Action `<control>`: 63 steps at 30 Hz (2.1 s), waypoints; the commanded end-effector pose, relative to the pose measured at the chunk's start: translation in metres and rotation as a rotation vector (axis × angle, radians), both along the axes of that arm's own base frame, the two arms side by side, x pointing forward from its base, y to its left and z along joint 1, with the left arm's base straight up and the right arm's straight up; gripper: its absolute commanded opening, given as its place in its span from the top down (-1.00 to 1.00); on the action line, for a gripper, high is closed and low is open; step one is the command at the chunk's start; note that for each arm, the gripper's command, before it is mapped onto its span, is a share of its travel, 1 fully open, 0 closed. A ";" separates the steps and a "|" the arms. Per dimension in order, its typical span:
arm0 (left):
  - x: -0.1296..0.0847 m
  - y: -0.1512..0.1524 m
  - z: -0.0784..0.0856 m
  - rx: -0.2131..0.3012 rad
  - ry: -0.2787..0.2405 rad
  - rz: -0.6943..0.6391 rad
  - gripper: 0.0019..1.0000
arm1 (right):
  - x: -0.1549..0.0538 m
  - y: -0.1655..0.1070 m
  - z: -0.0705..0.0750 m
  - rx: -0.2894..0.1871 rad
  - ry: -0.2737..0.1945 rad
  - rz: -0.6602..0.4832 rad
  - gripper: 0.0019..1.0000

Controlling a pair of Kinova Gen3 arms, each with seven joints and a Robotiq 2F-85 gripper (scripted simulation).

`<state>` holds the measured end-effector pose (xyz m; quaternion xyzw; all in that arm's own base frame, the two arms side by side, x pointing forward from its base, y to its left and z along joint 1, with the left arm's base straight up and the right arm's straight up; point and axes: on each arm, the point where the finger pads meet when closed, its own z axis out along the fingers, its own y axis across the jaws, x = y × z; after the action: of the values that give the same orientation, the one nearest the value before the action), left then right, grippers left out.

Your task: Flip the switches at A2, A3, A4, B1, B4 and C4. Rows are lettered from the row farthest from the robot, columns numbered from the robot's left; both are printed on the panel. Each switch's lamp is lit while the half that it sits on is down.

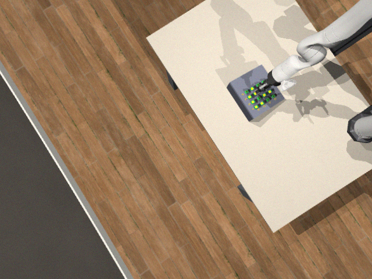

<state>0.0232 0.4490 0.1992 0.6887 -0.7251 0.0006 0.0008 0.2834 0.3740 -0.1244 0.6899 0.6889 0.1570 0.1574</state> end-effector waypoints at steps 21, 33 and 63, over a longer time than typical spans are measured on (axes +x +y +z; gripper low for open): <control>0.000 0.000 0.001 0.002 0.000 0.000 -1.00 | 0.002 0.001 -0.003 0.001 -0.001 0.000 0.80; 0.000 0.000 0.001 0.002 0.000 0.000 -1.00 | 0.010 0.001 -0.020 0.001 -0.001 0.000 0.80; 0.000 0.000 0.001 0.002 0.000 0.000 -1.00 | 0.013 0.001 -0.025 0.001 -0.001 0.000 0.80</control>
<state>0.0232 0.4490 0.1992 0.6887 -0.7251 0.0006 0.0008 0.2959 0.3740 -0.1503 0.6899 0.6889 0.1570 0.1574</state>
